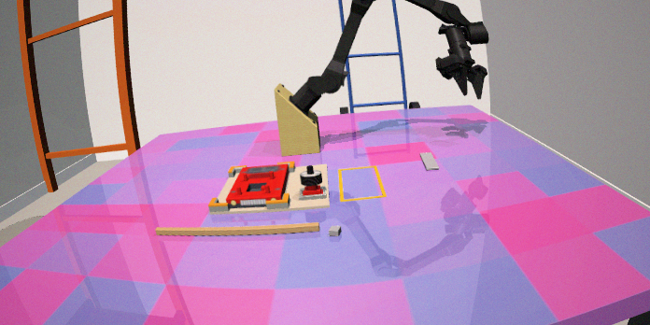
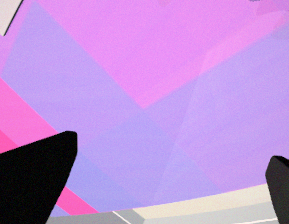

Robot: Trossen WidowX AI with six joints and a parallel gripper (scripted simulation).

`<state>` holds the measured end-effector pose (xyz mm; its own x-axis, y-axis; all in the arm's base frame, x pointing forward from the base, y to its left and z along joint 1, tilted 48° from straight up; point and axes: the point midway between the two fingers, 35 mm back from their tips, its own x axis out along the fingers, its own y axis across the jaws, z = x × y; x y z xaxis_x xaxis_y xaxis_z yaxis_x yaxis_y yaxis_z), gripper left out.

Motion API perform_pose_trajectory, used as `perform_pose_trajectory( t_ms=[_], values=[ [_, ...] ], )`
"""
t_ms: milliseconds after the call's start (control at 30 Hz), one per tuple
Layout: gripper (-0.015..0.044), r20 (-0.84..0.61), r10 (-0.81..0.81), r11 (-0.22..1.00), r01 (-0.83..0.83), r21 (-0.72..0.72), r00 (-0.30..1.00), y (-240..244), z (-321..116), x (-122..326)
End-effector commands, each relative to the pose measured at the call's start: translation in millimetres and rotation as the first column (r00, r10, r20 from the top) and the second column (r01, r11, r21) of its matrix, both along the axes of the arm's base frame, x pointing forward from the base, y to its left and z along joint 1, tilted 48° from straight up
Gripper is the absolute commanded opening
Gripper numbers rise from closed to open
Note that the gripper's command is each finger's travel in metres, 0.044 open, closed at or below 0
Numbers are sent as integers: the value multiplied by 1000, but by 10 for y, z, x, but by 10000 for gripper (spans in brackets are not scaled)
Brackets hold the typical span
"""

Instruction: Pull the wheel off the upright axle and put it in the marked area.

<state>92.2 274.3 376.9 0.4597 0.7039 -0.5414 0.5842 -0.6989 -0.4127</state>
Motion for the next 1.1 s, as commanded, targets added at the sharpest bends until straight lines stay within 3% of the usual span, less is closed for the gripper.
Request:
perform_pose_trajectory(
  t_ms=[0, 100, 267, 567, 667, 867, 1067],
  values=[
    [374, -8, -8, 1000, 8, 0, 1000, 5, -12, 15],
    [300, -125, -120, 993, 121, -2, 985, 63, -181, 239],
    [300, -373, -360, 927, 372, -43, 855, 83, -580, 758],
    [300, -644, -616, 720, 655, -229, 453, -221, -1302, 1472],
    [300, -714, -656, 607, 734, -306, 244, -368, -1522, 1690],
    [300, -768, -561, 282, 801, -528, -309, -857, -2030, 2153],
    [300, -642, -224, -10, 661, -750, -733, -1482, -2463, 2448]
  ],
)
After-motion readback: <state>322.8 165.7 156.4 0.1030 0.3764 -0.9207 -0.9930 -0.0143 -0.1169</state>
